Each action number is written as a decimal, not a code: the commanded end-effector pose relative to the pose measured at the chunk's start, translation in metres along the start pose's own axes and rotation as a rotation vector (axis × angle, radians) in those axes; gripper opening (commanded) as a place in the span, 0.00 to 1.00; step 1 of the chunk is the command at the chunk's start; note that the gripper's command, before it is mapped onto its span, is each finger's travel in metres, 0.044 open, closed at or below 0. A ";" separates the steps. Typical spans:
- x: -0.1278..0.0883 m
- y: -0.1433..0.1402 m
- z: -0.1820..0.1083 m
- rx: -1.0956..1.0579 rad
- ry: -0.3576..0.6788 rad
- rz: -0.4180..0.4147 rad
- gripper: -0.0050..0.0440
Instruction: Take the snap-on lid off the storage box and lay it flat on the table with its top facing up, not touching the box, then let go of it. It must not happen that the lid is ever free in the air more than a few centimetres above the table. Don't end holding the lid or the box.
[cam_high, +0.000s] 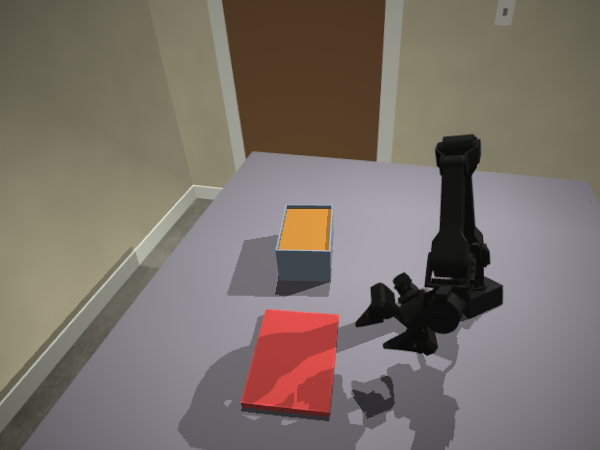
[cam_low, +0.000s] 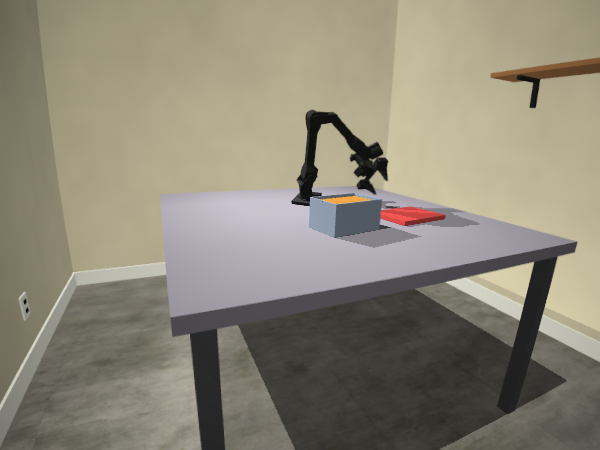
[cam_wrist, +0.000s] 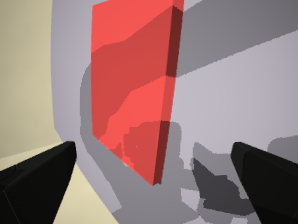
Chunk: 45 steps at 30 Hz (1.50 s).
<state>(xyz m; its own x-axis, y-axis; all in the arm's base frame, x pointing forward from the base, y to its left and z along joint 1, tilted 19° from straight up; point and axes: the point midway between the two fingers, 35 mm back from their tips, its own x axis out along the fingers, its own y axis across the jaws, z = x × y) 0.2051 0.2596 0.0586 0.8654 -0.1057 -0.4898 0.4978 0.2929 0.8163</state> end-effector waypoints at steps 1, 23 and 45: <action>-0.012 0.010 -0.001 0.019 0.005 0.006 1.00; -0.030 0.018 0.000 0.019 0.005 0.006 1.00; -0.030 0.018 0.000 0.019 0.005 0.006 1.00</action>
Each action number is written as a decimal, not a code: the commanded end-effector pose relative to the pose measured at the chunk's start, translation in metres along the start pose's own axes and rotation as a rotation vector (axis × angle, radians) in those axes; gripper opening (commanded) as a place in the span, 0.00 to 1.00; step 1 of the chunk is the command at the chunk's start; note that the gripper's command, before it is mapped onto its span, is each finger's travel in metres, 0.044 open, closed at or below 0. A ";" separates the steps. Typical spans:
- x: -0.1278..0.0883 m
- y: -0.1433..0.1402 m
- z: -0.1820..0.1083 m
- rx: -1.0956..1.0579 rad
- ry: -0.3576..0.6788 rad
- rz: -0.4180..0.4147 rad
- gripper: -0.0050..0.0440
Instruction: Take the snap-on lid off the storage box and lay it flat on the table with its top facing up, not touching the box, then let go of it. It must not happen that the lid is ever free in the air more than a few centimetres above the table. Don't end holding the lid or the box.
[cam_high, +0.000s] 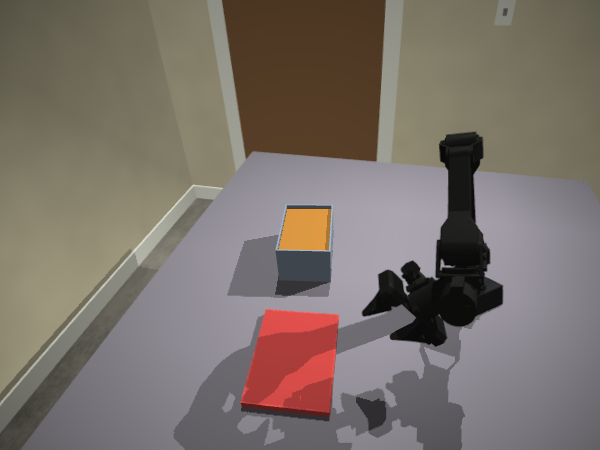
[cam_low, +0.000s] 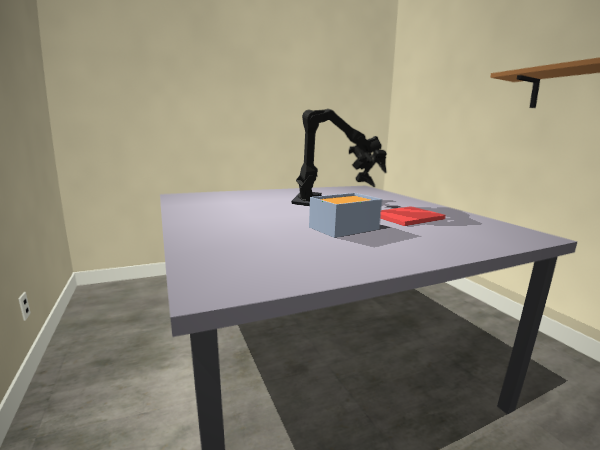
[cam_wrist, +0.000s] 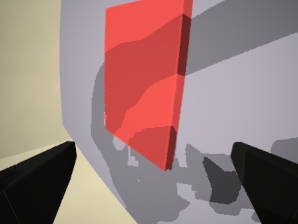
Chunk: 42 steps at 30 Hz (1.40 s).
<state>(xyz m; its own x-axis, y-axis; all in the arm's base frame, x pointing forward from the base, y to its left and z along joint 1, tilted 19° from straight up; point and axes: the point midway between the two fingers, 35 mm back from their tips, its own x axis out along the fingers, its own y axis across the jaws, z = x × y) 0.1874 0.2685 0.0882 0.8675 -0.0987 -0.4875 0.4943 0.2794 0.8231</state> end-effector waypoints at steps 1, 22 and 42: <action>0.000 0.000 0.000 0.004 -0.001 0.001 1.00; 0.000 0.000 0.000 0.004 -0.001 0.001 0.36; 0.000 0.000 0.000 0.004 -0.001 0.001 0.10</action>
